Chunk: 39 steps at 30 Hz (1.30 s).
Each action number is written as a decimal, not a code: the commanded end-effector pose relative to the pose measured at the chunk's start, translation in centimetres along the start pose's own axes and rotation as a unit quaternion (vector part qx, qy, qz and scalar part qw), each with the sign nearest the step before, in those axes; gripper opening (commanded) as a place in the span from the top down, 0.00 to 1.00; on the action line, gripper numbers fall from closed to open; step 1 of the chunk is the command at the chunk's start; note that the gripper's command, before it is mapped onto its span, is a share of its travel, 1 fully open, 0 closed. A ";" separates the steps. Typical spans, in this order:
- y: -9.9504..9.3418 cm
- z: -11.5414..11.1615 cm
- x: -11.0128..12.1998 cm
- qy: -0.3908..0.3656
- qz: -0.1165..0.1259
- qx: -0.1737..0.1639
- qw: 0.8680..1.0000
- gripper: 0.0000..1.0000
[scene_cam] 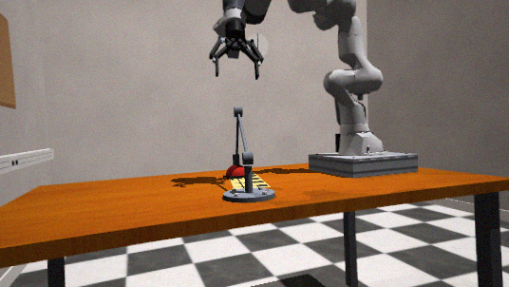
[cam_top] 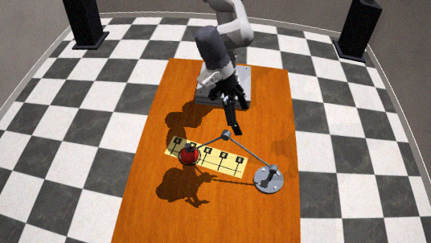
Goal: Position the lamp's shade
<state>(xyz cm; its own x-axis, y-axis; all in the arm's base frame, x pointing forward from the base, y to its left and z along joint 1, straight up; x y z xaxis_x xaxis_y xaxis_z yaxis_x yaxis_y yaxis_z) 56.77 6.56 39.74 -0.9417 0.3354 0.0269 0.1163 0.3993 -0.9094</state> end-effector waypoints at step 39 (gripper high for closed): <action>0.6 -3.1 0.2 0.032 0.026 0.205 0.978 0.00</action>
Point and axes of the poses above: the point where the finger pads meet when closed, its own y axis out along the fingers, its own x axis across the jaws, z = x × y, the point moved 7 cm from there along -y, back along the fingers, and after that the axes turned 13 degrees about y, right-handed, at the moved point
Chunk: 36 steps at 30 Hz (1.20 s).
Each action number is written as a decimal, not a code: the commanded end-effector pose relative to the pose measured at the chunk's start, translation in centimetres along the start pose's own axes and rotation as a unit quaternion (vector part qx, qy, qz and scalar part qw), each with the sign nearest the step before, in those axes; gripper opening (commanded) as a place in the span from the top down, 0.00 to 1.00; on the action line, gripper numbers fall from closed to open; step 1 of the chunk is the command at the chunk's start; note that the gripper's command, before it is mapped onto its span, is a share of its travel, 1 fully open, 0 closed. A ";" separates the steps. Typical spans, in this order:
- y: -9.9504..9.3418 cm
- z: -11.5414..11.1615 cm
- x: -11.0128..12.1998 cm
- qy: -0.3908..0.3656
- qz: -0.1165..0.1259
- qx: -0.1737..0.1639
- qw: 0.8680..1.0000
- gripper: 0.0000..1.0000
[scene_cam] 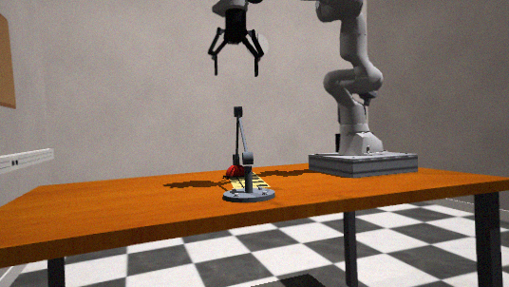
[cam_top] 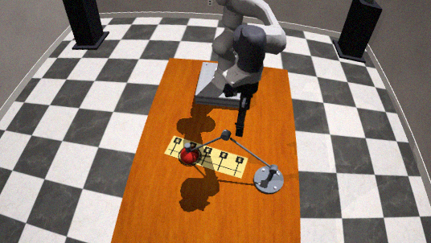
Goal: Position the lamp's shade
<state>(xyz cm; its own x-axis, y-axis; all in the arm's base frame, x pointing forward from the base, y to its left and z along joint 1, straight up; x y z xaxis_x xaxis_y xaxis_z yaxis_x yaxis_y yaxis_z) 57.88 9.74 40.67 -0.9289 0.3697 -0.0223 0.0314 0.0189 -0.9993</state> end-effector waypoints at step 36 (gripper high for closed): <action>7.6 0.7 0.7 0.034 -0.015 0.019 0.999 0.00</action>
Point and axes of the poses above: the point where the finger pads meet when closed, its own y axis out along the fingers, its own x axis across the jaws, z = x × y, the point moved 7 cm from there along -y, back along the fingers, and after that the axes turned 13 degrees about y, right-handed, at the moved point
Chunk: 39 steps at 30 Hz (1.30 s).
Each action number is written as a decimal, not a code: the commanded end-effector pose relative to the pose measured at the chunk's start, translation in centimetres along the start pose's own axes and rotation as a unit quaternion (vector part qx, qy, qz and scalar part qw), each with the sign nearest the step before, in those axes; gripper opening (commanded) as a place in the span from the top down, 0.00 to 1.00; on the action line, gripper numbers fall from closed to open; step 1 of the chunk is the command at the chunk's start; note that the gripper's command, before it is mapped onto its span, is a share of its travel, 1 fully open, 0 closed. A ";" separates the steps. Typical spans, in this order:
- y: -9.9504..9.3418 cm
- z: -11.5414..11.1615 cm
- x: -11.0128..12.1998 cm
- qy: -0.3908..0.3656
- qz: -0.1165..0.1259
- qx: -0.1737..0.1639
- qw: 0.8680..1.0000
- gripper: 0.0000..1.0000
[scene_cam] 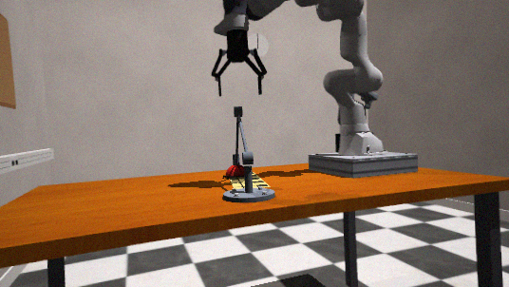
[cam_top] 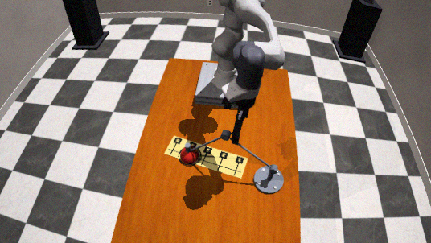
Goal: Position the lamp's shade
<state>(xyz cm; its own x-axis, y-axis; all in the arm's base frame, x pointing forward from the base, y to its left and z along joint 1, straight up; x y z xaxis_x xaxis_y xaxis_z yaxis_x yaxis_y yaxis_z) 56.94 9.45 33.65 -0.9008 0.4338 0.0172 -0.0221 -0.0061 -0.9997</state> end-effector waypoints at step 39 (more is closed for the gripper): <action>9.6 0.0 0.1 0.007 -0.001 0.003 1.000 0.00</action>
Point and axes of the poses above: the point where the finger pads meet when closed, its own y axis out along the fingers, its own x axis across the jaws, z = x × y, the point moved 7 cm from there along -y, back along the fingers, and after that the axes turned 13 degrees about y, right-handed, at the moved point
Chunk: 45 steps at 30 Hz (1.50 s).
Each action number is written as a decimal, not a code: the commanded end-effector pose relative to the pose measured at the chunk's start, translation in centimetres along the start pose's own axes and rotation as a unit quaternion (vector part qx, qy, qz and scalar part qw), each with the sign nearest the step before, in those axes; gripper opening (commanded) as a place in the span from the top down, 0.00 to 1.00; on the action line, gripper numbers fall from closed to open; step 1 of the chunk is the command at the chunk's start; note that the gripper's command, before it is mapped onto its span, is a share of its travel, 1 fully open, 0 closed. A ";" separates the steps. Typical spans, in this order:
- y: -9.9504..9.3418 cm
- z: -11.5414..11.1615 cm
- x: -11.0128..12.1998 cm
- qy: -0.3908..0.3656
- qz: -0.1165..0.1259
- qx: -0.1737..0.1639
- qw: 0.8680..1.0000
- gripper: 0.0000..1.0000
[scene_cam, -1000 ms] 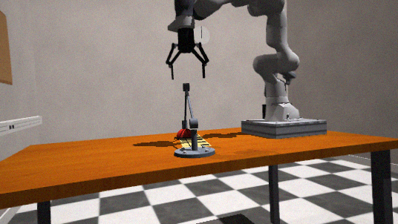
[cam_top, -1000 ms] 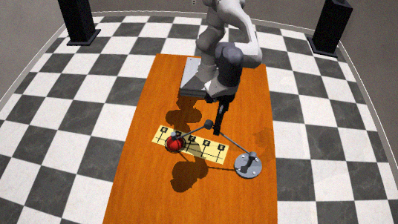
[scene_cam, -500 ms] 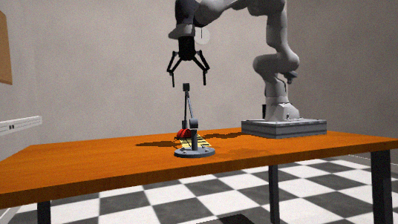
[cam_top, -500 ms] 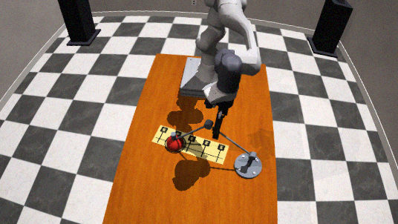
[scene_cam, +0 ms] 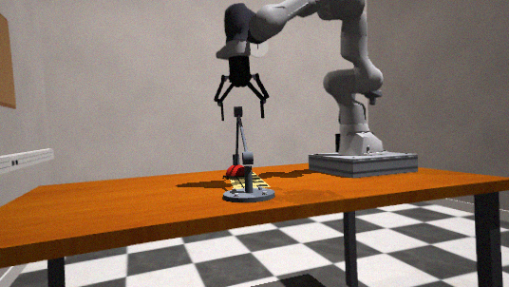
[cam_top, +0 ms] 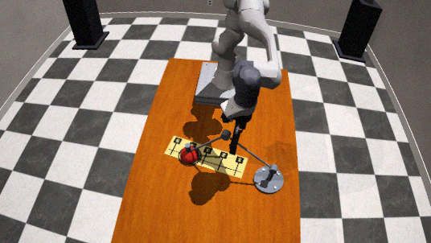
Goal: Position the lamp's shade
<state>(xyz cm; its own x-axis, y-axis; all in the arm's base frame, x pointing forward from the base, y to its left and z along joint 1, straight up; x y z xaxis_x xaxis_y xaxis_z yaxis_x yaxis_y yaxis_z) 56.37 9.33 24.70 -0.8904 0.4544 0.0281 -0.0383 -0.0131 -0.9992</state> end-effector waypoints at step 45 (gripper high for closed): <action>1.2 -0.7 -0.7 -0.007 0.011 -0.011 1.000 0.90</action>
<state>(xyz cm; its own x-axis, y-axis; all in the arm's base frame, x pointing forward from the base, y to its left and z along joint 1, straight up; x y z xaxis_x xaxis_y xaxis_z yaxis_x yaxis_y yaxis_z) 57.31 9.60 23.46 -0.8975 0.4410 0.0048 -0.0072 -0.0037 -1.0000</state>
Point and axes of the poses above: the point where the finger pads meet when closed, its own y axis out along the fingers, its own x axis across the jaws, z = x × y, the point moved 7 cm from there along -y, back along the fingers, and after that the axes turned 13 degrees about y, right-handed, at the moved point
